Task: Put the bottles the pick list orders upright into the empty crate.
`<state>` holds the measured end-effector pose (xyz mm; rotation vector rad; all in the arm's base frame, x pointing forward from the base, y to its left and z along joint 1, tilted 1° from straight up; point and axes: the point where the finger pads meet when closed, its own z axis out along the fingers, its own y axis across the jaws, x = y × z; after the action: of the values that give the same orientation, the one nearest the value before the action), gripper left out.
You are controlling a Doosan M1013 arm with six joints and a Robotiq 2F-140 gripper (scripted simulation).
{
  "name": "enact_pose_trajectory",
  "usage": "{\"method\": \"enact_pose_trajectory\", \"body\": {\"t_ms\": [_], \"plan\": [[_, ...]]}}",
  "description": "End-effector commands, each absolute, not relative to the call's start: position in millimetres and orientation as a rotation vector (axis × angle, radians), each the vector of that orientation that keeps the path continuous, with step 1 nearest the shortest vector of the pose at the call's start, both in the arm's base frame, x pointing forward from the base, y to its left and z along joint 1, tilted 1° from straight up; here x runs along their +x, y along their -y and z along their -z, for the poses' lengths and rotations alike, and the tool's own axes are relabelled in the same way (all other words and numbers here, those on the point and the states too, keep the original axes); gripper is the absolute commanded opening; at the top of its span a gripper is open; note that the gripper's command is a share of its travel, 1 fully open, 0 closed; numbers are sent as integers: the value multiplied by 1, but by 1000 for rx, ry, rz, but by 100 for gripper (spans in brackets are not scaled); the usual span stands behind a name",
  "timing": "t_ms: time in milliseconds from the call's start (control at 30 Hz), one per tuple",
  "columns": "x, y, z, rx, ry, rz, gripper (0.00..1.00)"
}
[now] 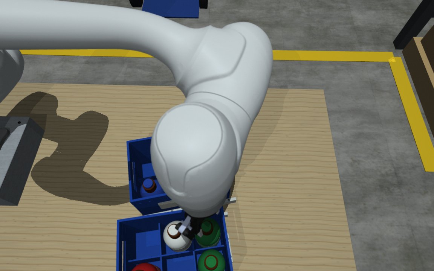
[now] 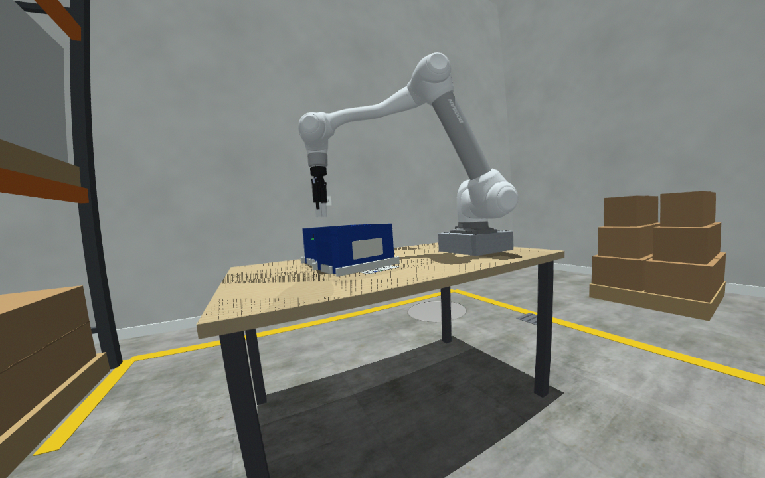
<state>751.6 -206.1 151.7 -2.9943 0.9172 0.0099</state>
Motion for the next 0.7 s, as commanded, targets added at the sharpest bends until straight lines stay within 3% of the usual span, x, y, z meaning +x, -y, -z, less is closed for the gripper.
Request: {"method": "enact_pose_trajectory", "body": {"t_ms": [0, 667], "plan": [[752, 206, -149, -2994, -917, -10, 38], [751, 206, -128, -2994, -917, -10, 38]]}}
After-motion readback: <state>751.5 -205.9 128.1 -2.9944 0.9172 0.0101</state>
